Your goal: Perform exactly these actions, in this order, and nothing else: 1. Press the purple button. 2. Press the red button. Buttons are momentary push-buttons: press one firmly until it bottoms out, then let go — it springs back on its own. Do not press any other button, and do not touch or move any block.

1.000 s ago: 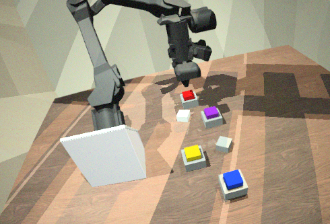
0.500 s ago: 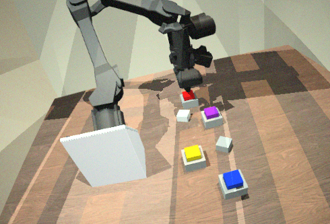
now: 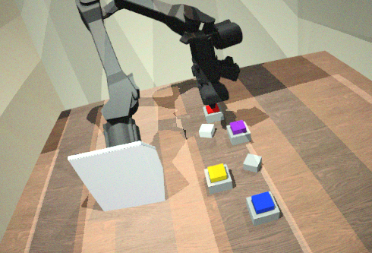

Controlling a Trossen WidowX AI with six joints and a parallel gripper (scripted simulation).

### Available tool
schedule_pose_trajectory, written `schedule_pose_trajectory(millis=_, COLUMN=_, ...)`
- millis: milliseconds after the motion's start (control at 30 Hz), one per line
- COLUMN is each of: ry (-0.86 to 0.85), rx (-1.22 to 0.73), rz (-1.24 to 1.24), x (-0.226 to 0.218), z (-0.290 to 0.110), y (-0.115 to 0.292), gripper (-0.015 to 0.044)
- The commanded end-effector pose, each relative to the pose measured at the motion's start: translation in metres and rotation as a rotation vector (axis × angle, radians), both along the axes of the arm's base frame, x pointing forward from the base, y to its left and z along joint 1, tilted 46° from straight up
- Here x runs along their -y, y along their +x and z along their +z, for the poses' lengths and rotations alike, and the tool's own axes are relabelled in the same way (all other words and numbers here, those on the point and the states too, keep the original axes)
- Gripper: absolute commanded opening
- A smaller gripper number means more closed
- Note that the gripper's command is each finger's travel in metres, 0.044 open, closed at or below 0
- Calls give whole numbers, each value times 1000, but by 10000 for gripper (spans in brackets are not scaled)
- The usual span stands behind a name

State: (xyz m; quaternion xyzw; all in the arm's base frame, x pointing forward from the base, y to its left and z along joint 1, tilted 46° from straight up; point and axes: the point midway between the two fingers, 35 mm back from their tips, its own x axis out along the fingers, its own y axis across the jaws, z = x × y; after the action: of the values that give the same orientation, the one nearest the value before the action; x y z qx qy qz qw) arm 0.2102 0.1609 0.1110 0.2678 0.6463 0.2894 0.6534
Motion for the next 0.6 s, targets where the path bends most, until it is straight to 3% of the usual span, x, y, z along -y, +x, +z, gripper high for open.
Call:
schedule_pose_trajectory(millis=0, ry=-4, rx=-7, rz=-1, x=0, z=-2, y=-1, gripper=20)
schedule_pose_trajectory(millis=300, ry=-4, rx=-7, rz=-1, x=0, z=-2, y=-1, gripper=20)
schedule_pose_trajectory(millis=567, ry=-5, rx=-7, rz=-1, x=25, z=22, y=-1, gripper=20)
